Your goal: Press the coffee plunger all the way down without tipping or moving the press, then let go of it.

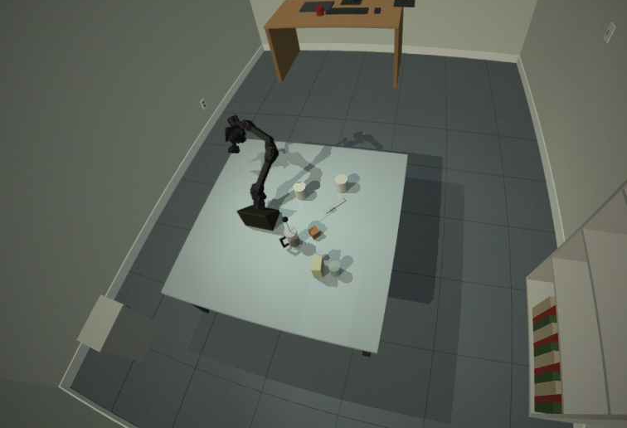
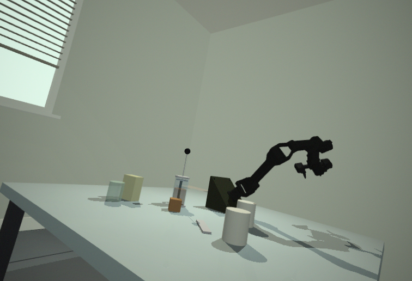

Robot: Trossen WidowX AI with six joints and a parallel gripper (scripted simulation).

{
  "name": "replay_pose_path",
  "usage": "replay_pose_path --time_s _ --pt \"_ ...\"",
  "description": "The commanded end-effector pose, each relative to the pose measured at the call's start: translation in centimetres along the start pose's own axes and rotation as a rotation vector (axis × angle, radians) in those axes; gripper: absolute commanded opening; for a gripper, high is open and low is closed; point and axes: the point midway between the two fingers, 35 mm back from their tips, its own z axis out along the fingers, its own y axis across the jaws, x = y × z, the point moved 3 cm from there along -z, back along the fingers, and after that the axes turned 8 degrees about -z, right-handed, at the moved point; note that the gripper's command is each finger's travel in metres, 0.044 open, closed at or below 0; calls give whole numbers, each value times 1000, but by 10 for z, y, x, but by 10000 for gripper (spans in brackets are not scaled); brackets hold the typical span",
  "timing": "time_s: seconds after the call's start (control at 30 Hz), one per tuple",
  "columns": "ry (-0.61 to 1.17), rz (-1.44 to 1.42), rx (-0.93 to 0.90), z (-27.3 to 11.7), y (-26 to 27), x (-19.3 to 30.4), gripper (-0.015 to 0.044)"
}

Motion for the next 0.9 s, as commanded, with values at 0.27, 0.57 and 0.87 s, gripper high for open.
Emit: replay_pose_path --time_s 0.27,0.57,0.87 --pt "-124 -6 41 20 -3 -51 440" --pt "-316 34 126 38 -24 -142 440" --pt "-472 81 192 29 -52 -217 440"
